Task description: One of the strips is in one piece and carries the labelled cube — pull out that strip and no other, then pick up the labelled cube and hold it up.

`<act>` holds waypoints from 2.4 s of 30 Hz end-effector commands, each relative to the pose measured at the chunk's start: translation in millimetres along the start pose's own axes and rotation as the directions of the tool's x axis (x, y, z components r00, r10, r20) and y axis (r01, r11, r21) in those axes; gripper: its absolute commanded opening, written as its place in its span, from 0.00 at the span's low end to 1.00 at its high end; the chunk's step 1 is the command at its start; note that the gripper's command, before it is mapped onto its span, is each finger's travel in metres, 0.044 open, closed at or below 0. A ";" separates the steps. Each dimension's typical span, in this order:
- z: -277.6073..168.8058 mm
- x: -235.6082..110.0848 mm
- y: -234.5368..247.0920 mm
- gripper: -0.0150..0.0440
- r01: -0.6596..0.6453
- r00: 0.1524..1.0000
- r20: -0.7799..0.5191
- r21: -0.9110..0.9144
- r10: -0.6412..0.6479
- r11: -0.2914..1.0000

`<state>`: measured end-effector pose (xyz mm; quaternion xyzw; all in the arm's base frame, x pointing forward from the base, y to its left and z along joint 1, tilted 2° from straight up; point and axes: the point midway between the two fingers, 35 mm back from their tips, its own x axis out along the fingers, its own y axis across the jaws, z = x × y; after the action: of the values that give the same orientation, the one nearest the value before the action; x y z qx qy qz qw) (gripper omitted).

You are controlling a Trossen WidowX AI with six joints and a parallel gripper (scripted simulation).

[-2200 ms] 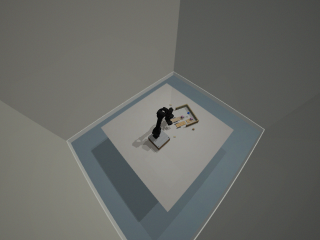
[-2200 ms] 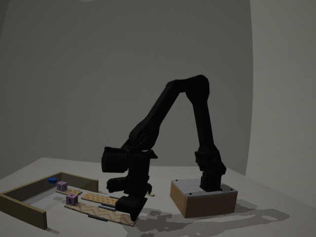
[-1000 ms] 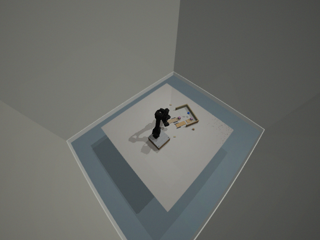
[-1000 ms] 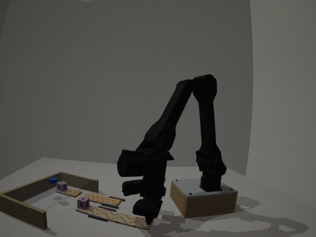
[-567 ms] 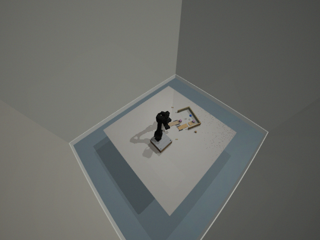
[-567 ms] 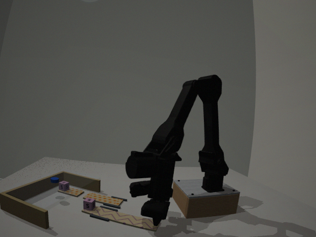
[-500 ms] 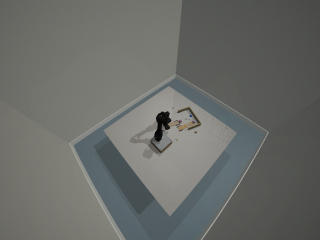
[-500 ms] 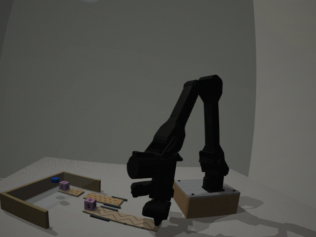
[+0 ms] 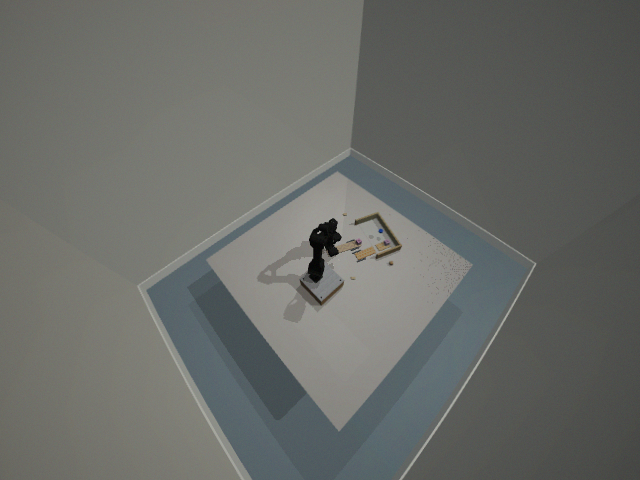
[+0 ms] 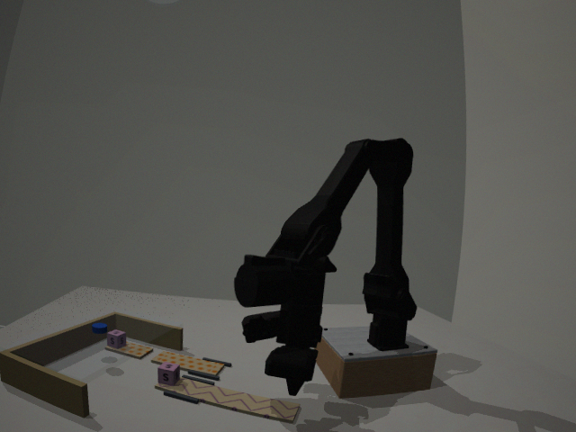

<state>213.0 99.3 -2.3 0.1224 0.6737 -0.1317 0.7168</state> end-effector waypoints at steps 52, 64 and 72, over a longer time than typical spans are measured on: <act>181.5 -23.8 -20.3 1.00 0.004 1.000 0.010 -0.081 -0.004 0.997; 221.4 -31.6 -18.6 1.00 0.005 1.000 0.014 -0.081 -0.004 0.997; 227.9 -27.8 -17.7 0.78 0.005 1.000 0.014 -0.081 -0.004 0.997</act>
<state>414.9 2.7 42.4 0.0909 0.6731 -0.1106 0.7256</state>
